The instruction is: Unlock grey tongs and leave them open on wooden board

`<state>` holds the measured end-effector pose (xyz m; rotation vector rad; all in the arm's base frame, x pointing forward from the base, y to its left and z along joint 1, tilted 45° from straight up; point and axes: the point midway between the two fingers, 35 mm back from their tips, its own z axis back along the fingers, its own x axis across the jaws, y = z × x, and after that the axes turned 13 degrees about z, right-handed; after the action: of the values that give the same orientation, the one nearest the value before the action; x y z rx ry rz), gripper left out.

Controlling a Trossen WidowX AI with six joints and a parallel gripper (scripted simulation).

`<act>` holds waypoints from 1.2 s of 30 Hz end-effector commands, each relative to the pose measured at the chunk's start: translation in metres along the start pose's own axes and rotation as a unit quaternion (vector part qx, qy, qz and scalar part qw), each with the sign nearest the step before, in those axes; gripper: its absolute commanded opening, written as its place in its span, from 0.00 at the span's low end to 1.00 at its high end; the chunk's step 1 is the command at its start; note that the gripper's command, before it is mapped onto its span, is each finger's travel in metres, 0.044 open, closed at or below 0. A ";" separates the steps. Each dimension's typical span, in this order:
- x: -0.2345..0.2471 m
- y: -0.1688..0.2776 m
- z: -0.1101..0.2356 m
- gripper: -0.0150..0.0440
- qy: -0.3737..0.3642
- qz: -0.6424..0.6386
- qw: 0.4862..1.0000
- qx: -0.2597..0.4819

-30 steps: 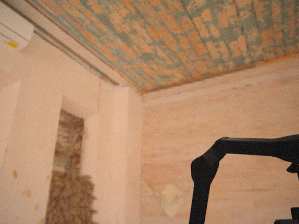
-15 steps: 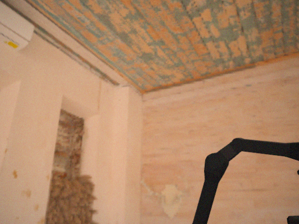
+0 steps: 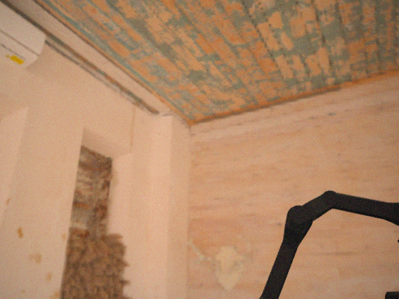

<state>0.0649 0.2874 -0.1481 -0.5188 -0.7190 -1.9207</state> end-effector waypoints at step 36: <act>0.003 -0.001 -0.003 0.00 0.055 -0.037 0.918 -0.392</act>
<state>0.0603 0.2790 -0.1554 -0.8527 0.0203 -2.2417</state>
